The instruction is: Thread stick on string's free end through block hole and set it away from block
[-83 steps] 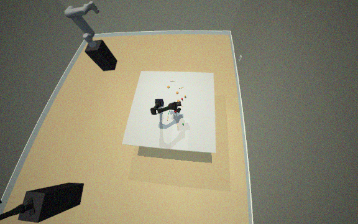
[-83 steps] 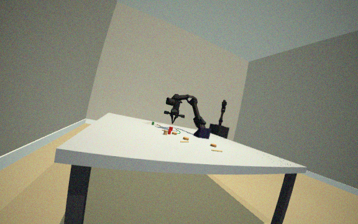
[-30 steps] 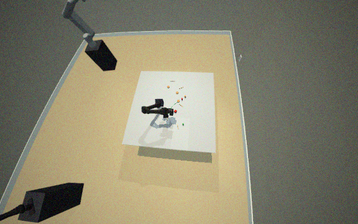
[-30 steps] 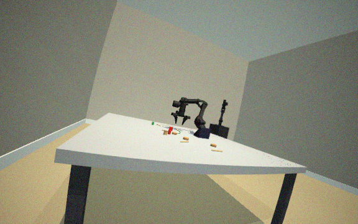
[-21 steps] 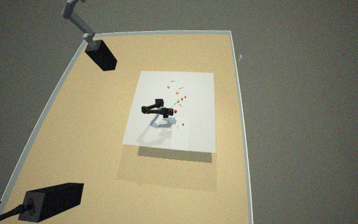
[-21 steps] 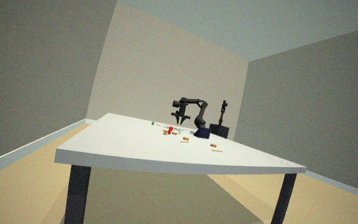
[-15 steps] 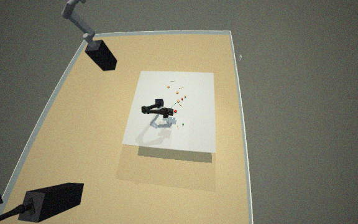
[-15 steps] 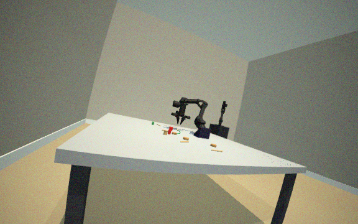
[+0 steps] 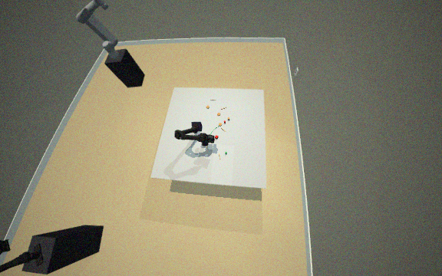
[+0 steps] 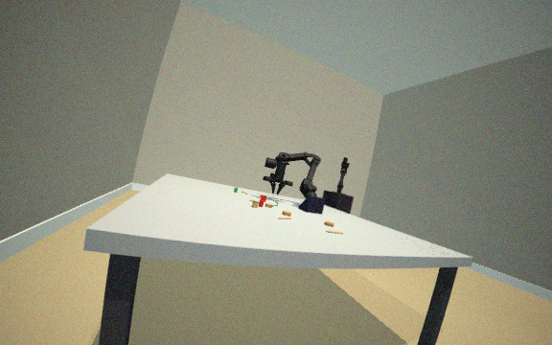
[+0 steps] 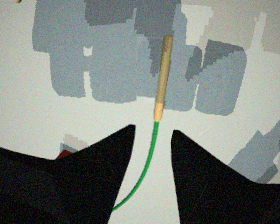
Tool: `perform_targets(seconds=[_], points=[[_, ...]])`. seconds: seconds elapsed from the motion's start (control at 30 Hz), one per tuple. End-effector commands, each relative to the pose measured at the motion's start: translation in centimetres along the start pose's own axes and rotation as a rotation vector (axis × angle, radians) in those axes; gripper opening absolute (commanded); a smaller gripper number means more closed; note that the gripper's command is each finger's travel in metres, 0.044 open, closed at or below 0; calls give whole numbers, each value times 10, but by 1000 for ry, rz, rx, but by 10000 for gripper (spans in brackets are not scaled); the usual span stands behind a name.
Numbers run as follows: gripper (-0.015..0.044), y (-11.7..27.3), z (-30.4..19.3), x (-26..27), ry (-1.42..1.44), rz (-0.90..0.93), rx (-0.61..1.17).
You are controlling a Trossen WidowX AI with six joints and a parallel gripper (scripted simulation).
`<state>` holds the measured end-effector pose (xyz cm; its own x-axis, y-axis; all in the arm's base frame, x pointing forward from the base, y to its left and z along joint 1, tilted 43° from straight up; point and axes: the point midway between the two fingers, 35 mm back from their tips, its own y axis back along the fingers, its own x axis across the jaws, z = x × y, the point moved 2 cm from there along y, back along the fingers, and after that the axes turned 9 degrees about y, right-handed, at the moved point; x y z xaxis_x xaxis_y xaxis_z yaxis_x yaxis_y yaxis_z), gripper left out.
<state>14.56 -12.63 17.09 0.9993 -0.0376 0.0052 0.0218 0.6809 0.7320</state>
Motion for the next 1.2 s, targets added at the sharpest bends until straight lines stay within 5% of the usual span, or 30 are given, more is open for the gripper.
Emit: perform_targets(seconds=[0.0,1.1,1.17], points=[[124,-8,-2,-1,4,-3,6],[124,-42,0,-4,5,-2,-3],[72,-41,1,-3,1,-4,-8]])
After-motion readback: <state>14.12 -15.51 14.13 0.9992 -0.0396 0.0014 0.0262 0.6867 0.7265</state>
